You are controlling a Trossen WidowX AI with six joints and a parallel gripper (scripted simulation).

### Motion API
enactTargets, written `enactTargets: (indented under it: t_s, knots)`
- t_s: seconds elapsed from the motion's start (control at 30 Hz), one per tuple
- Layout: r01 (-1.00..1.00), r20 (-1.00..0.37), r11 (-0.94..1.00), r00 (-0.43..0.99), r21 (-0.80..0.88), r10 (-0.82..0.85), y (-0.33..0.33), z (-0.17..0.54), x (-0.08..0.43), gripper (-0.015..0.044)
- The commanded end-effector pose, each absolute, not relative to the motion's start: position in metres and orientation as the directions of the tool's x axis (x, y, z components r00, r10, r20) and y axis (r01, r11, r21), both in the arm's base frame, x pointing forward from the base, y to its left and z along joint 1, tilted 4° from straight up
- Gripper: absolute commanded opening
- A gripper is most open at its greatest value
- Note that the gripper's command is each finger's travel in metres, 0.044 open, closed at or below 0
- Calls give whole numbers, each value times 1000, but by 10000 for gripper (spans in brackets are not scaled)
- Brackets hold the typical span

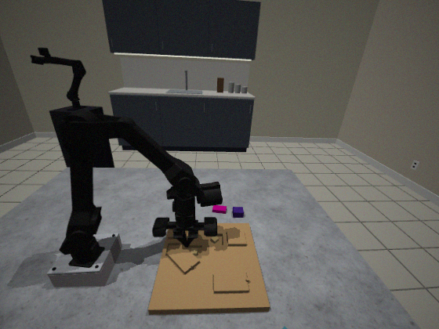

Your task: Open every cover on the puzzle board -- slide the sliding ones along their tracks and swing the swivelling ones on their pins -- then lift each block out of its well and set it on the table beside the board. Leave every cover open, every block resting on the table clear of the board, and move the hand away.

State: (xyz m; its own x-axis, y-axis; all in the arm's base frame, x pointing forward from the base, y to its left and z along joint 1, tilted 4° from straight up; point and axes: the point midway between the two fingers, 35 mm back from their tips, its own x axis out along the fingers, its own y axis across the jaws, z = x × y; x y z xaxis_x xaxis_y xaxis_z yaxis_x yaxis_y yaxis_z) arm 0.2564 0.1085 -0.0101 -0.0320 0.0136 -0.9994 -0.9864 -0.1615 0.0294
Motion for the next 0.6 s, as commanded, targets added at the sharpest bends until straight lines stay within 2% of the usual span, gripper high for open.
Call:
enactTargets:
  t_s: [0.0, 0.57]
  knots:
    - [-987, -999, -158, -40, 38, 9, 106, -12, 251, 0]
    - [-987, -999, -158, -41, 39, 8, 94, -12, 235, 0]
